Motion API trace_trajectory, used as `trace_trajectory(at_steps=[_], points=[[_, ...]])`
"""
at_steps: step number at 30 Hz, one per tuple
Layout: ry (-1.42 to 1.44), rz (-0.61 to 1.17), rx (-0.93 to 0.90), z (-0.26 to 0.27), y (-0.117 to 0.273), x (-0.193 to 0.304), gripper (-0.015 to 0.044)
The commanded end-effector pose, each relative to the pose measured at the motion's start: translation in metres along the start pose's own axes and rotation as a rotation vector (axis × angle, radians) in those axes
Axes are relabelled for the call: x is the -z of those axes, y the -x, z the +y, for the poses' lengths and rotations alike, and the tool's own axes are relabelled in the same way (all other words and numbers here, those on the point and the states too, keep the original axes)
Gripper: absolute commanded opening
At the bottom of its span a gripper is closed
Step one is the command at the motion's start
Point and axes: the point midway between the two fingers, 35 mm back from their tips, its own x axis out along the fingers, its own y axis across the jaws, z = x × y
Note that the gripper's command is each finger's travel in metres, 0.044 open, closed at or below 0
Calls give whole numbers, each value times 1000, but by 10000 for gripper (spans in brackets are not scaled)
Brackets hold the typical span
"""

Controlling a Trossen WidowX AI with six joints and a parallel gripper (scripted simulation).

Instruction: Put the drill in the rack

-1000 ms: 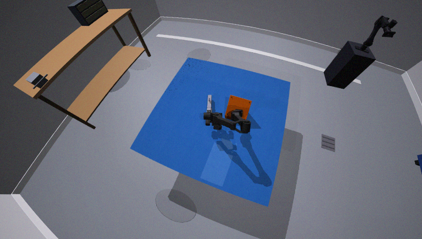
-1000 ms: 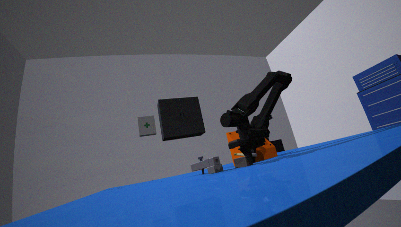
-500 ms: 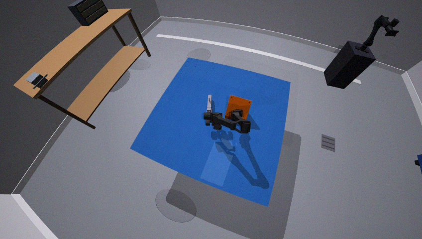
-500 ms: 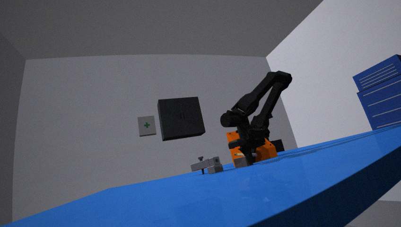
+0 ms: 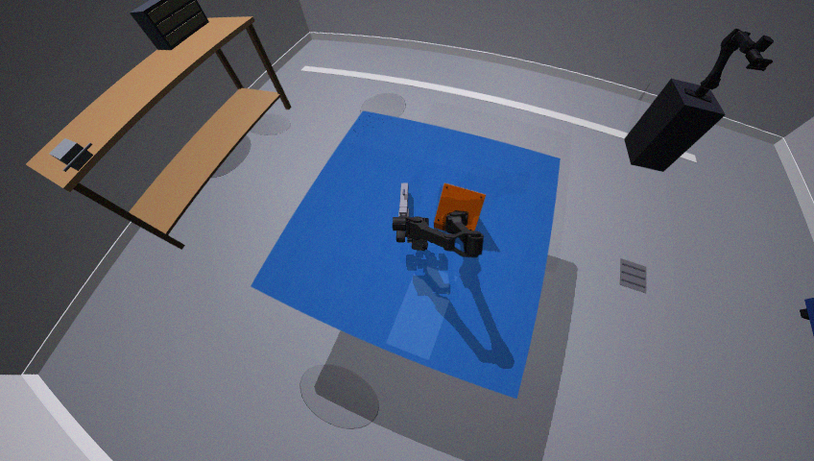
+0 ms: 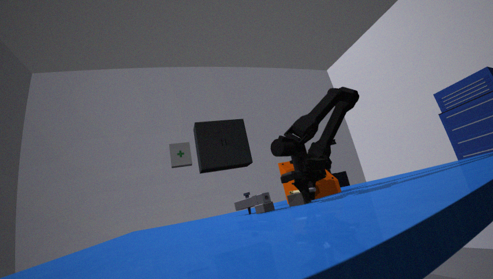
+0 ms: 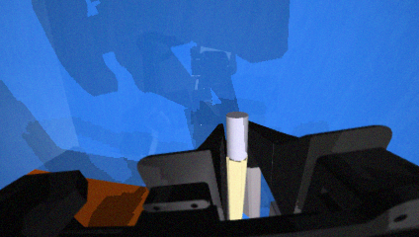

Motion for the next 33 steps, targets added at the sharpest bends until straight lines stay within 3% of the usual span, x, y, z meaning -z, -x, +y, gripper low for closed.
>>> trace_trajectory(at_steps=[1,11,33], points=[[-8,6,-7,2,0,1,184],[-8,6,-7,2,0,1,440],[-2,23,-22,0,78,0,440]])
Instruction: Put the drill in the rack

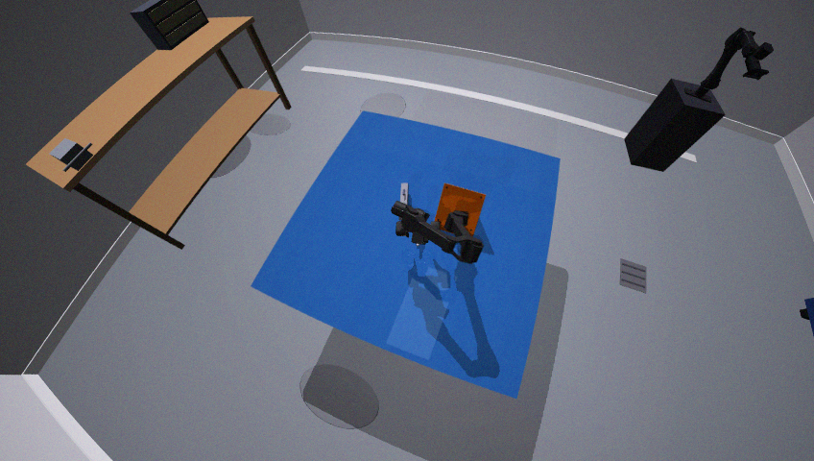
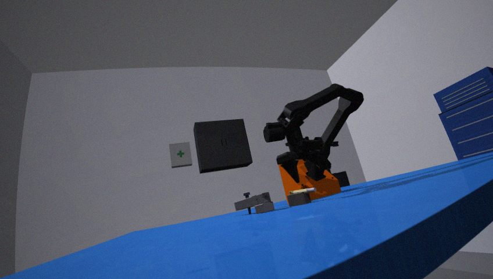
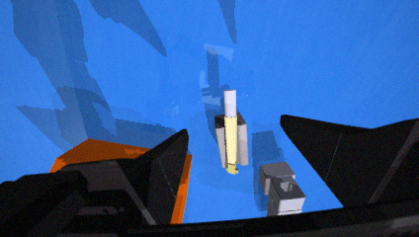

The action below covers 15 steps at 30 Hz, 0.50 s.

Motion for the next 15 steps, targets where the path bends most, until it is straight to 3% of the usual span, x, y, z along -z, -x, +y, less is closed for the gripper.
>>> trace_trajectory(at_steps=[1,5,15], points=[[7,1,5,-3,14,-2,440],[-7,13,89,-15,19,8,440],[-28,215,619,-65,138,71,440]])
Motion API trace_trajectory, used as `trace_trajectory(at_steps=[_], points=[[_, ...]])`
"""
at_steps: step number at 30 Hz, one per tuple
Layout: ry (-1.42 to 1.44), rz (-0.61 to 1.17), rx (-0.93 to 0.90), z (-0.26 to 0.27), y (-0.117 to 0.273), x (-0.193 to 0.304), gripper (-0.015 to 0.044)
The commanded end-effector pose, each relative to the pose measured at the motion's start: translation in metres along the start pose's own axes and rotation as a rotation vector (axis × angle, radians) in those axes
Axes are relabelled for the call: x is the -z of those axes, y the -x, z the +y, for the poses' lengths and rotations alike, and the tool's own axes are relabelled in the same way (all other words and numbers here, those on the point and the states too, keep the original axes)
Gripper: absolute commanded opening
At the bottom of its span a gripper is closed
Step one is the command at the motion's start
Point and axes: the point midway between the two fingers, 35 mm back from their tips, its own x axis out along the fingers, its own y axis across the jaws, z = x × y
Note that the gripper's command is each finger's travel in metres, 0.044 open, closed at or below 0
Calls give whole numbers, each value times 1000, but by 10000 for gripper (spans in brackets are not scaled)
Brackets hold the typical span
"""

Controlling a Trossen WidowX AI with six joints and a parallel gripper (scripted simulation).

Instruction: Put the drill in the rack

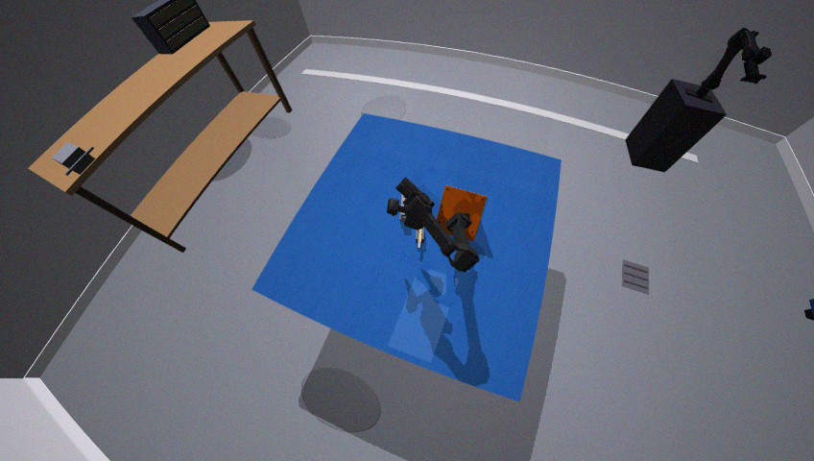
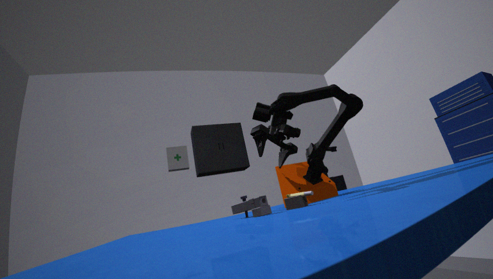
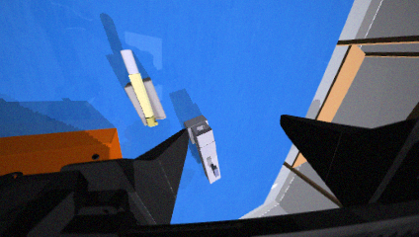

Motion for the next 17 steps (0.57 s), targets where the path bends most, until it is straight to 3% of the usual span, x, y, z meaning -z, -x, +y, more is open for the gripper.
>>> trace_trajectory(at_steps=[1,9,17], points=[[19,103,203,-33,43,30,440],[63,380,535,-58,154,81,440],[109,730,759,-35,278,100,440]])
